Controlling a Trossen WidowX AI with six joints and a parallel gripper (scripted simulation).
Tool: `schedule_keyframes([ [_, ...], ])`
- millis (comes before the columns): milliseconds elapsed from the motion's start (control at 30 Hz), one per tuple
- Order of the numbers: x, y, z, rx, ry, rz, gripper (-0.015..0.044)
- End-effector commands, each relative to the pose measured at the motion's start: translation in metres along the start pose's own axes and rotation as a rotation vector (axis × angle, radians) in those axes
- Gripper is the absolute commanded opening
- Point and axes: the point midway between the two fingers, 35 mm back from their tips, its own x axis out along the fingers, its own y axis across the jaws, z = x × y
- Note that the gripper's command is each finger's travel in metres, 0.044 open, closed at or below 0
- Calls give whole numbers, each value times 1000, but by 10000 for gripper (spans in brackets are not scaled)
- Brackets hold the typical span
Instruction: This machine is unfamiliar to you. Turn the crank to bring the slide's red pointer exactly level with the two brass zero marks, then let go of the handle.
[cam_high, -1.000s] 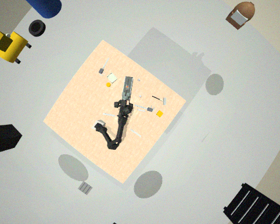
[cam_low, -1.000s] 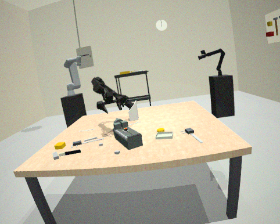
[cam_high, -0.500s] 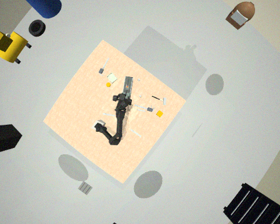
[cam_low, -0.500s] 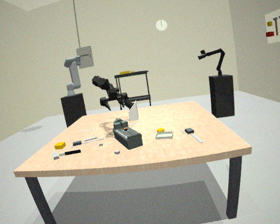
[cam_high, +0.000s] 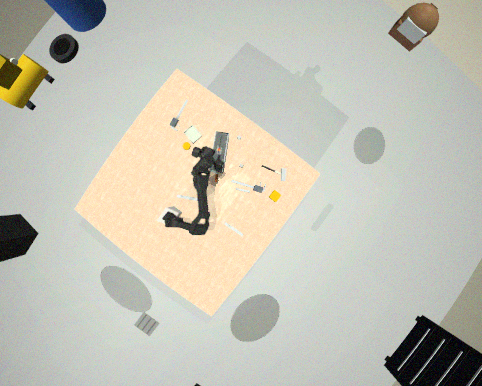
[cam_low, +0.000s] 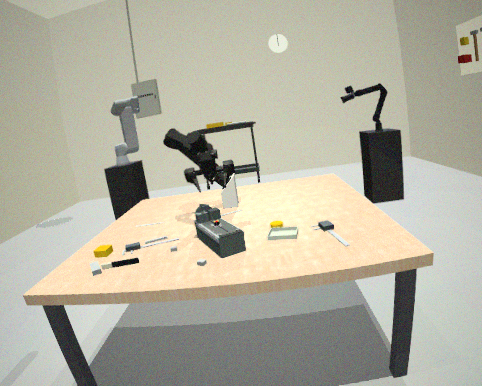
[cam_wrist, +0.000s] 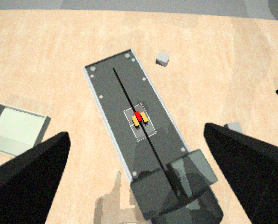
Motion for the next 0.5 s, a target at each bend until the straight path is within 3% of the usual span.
schedule_keyframes([
  [0, 14, 1, -5, 33, -4, -26, 440],
  [167, 42, -2, -35, 31, -5, -28, 440],
  [467, 43, -2, -36, 31, -5, -28, 440],
])
